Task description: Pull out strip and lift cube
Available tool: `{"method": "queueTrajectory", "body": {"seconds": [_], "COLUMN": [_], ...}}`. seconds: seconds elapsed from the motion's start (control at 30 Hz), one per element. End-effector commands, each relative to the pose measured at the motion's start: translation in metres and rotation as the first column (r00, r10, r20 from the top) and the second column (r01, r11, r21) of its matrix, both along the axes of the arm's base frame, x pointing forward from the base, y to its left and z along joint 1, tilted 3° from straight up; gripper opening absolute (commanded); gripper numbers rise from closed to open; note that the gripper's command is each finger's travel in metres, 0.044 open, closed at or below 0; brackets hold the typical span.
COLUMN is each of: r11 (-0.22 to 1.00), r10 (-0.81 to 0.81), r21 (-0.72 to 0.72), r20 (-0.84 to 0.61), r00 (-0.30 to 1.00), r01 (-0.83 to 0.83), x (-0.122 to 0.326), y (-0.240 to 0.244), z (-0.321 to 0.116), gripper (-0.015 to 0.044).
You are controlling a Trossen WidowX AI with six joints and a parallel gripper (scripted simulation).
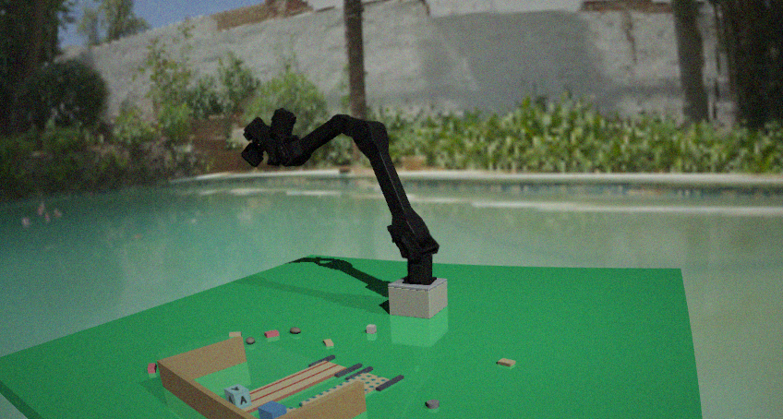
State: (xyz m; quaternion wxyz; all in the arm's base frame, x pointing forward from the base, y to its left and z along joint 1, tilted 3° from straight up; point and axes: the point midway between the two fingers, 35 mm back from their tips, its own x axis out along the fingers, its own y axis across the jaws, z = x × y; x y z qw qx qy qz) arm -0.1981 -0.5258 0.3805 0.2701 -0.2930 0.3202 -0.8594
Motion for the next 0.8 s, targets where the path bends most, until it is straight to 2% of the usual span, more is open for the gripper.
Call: {"method": "queueTrajectory", "body": {"seconds": [0.0, 0.17, 0.37, 0.57, 0.77], "r11": [1.0, 0.977, 0.884, 0.728, 0.522], "r10": [0.008, 0.208, 0.451, 0.638, 0.751], "r21": [0.001, 0.027, 0.054, 0.069, 0.079], "r20": [0.002, 0.066, 0.171, 0.296, 0.429], "r00": [1.0, 0.976, 0.876, 0.711, 0.502], "r01": [-0.008, -0.21, -0.465, -0.682, -0.849], "x": [0.003, 0.08, 0.185, 0.284, 0.374], "y": [-0.001, -0.014, -0.01, 0.017, 0.067], "z": [0.0, -0.011, -0.028, -0.05, -0.076], "gripper": [0.04, 0.04, 0.04, 0.04, 0.04]}}
